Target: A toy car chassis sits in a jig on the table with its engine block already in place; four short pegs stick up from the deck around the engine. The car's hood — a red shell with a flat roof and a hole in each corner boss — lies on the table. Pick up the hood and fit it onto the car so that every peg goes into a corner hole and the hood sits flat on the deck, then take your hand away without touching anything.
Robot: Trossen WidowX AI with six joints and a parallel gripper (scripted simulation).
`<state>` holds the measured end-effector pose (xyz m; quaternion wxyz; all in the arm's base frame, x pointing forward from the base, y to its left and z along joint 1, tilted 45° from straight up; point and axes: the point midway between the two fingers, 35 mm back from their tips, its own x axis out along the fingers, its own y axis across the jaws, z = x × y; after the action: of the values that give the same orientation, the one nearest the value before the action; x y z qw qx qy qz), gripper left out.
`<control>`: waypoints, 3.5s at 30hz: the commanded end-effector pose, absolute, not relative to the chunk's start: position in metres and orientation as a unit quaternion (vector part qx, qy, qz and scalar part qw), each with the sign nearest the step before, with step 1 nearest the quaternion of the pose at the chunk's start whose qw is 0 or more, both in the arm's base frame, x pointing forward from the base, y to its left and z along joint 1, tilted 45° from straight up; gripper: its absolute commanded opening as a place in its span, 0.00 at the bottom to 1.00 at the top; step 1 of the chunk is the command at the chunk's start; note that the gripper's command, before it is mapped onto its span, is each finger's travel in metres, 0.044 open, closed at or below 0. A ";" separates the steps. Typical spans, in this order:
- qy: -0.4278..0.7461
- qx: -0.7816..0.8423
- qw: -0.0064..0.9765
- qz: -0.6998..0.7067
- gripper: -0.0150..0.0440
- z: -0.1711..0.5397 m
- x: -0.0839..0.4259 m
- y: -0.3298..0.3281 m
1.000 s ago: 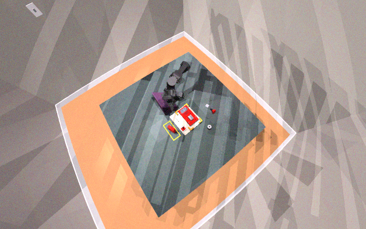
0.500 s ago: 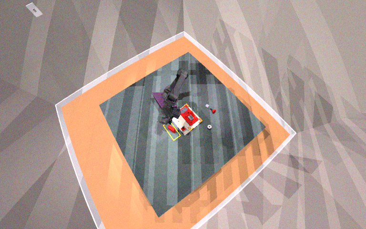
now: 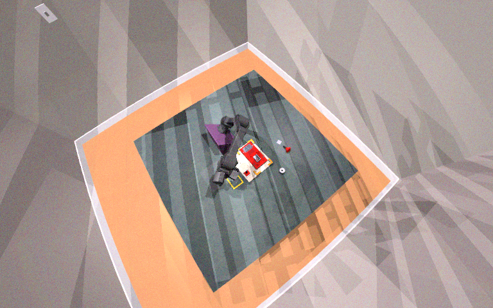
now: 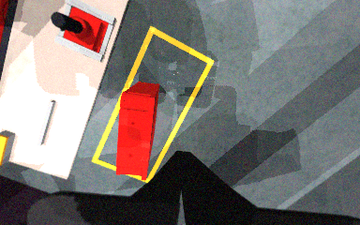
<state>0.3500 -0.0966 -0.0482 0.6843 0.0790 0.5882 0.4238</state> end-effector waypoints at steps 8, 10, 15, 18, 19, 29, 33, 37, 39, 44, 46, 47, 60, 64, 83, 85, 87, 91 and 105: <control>0.599 0.087 0.667 0.434 0.25 -0.069 0.349 -0.081; 0.599 0.088 0.667 0.434 0.25 -0.077 0.348 -0.074; 0.599 0.088 0.667 0.435 0.25 -0.090 0.345 -0.061; 0.599 0.088 0.667 0.435 0.25 -0.090 0.345 -0.061; 0.599 0.088 0.667 0.435 0.25 -0.090 0.345 -0.061; 0.599 0.088 0.667 0.435 0.25 -0.086 0.343 -0.058; 0.599 0.088 0.667 0.435 0.25 -0.084 0.342 -0.057; 0.599 0.088 0.667 0.435 0.25 -0.082 0.341 -0.055; 0.599 0.088 0.667 0.435 0.25 -0.082 0.341 -0.054; 0.599 0.088 0.667 0.435 0.25 -0.079 0.340 -0.052; 0.599 0.088 0.667 0.435 0.25 -0.079 0.339 -0.052; 0.599 0.088 0.667 0.435 0.25 -0.078 0.339 -0.051; 0.599 0.088 0.667 0.435 0.25 -0.073 0.336 -0.046; 0.599 0.088 0.667 0.435 0.25 -0.071 0.335 -0.045; 0.599 0.089 0.667 0.435 0.25 -0.063 0.329 -0.037; 0.599 0.089 0.667 0.435 0.25 -0.063 0.329 -0.037; 0.599 0.089 0.667 0.435 0.25 -0.062 0.328 -0.036; 0.599 0.089 0.667 0.435 0.25 -0.060 0.327 -0.034; 0.599 0.089 0.666 0.435 0.25 -0.055 0.323 -0.029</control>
<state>0.3239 -0.0311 -0.0575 0.6653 0.0866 0.6000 0.4358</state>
